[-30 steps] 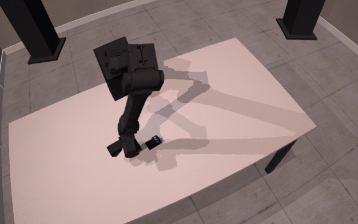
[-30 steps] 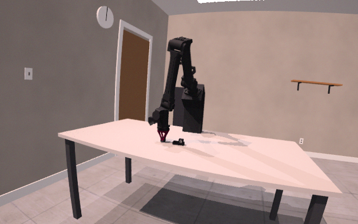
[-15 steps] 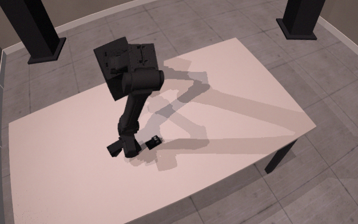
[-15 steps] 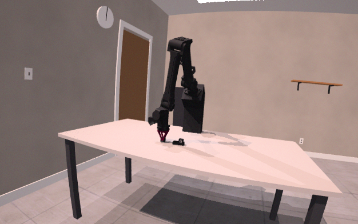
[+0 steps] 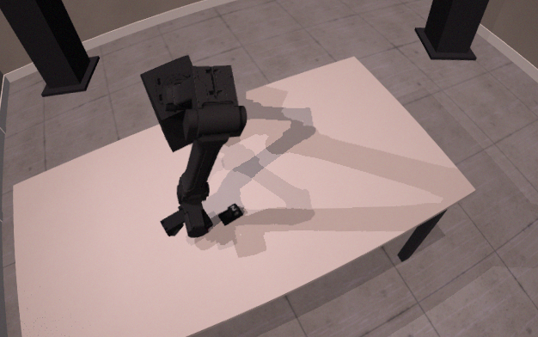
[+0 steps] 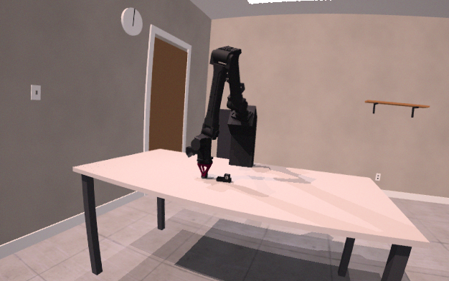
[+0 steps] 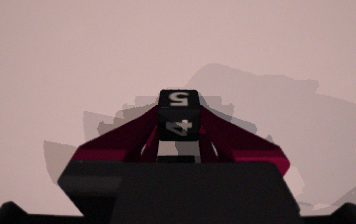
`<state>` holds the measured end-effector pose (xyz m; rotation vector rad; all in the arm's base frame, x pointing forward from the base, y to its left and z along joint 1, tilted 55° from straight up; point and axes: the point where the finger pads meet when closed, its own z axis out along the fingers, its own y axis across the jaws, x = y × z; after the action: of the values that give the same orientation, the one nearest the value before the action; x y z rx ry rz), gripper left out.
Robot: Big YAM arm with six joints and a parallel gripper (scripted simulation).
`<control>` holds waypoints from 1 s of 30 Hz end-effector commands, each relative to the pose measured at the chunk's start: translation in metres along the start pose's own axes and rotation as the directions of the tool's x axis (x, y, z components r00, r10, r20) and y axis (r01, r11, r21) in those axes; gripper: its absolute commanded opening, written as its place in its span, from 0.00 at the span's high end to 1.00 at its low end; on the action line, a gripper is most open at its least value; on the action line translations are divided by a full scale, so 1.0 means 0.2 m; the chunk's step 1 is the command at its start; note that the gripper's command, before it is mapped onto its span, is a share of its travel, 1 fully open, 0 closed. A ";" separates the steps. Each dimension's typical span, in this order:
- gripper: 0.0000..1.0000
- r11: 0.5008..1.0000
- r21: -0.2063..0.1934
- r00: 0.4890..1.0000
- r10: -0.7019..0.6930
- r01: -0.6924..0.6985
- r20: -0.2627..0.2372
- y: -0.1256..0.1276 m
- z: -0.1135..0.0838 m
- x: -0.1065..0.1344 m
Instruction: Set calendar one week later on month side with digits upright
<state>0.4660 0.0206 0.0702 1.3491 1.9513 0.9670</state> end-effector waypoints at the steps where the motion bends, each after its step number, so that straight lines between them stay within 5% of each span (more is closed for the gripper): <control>1: 0.75 1.000 -0.029 1.000 -0.004 0.004 0.004 0.05 -0.02 0.02; 30: 0.75 1.000 -0.015 1.000 -0.002 0.002 -0.001 0.06 -0.02 0.04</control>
<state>0.4673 0.0232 0.0725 1.3441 1.9489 0.9673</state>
